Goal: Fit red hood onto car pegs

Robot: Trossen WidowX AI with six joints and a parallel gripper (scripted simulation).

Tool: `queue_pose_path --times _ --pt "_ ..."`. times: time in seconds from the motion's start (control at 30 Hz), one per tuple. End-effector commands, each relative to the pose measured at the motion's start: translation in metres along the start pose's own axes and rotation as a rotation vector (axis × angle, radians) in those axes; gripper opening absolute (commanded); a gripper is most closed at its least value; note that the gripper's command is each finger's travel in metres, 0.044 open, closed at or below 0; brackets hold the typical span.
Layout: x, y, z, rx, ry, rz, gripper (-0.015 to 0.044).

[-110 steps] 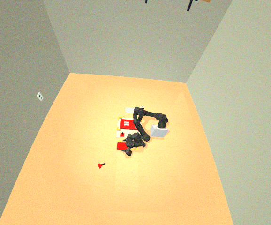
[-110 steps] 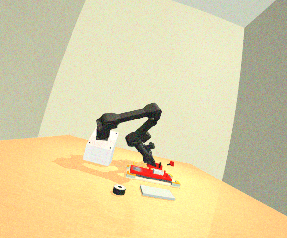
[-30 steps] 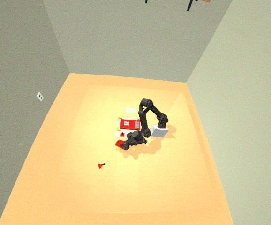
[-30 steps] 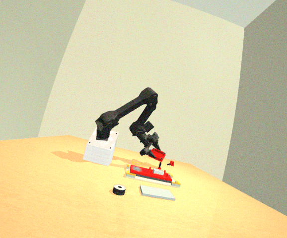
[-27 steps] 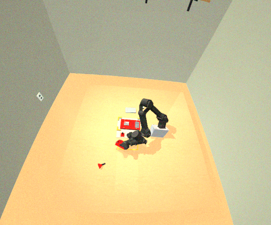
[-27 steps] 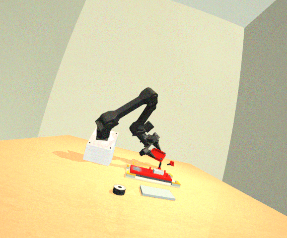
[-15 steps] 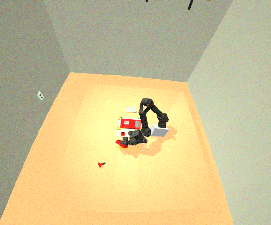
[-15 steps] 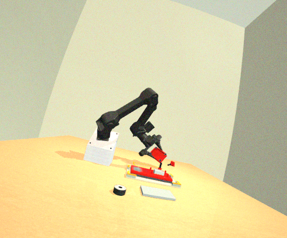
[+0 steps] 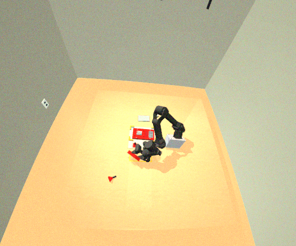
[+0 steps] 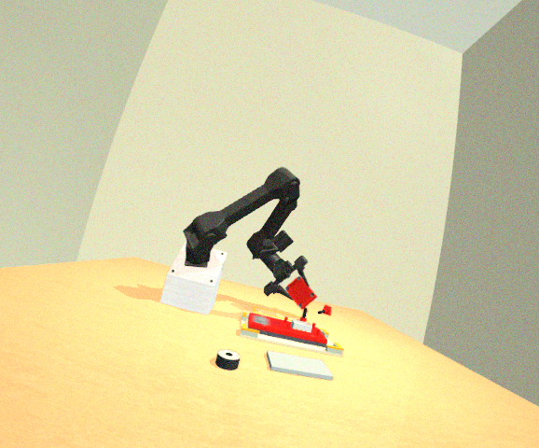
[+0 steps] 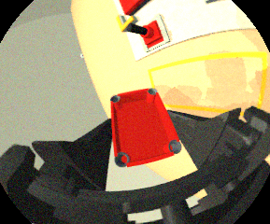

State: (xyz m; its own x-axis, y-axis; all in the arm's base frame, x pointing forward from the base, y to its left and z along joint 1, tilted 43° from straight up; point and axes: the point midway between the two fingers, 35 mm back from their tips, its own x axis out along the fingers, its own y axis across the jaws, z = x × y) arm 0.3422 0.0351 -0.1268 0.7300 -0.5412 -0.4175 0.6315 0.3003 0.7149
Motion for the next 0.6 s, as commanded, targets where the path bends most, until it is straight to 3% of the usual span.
queue_pose_path --times 0.0,0.57 --pt "0.0002 0.0001 0.0004 0.101 -0.004 0.001 0.0" --pt "0.0014 -0.0036 0.0009 0.533 -0.004 0.002 0.0"
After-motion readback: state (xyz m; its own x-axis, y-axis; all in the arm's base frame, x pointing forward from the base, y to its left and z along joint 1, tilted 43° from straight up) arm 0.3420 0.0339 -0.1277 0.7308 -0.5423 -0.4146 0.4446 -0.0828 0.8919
